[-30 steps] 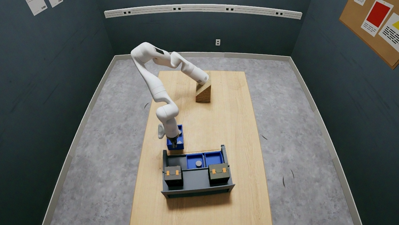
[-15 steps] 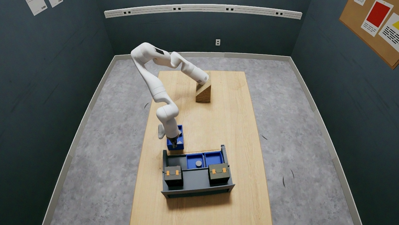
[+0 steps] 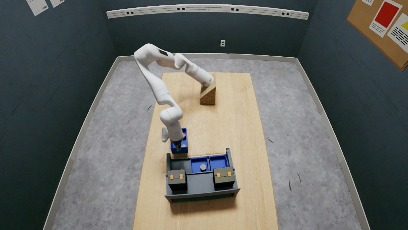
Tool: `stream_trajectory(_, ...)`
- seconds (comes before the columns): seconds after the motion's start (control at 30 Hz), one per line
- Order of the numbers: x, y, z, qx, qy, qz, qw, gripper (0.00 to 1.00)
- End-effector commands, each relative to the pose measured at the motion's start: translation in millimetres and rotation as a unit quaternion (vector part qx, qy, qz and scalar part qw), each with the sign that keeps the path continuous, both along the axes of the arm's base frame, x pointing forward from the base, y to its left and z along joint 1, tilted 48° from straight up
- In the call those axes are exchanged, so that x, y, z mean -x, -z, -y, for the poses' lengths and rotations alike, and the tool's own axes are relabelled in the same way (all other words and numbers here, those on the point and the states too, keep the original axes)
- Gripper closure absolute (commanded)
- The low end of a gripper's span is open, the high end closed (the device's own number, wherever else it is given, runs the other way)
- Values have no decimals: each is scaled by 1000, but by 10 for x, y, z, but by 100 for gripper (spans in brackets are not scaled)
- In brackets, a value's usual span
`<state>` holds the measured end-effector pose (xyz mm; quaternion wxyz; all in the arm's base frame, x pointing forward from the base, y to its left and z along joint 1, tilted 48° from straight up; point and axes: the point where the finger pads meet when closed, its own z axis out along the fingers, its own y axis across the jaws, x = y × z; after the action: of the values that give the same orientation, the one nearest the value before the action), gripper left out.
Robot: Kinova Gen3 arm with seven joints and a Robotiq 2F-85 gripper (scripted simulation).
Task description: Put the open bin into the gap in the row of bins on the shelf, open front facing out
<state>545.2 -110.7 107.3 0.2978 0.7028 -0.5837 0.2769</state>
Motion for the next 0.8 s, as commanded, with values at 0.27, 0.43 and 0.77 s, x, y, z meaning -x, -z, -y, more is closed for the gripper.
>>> stream_trajectory(0.27,-9,-5,-16,-1,-1,1,1000,90)
stream_trajectory(0.43,-10,-5,-17,-1,-2,1,1000,90)
stream_trajectory(0.77,-45,3,-12,-1,-1,1,1000,90)
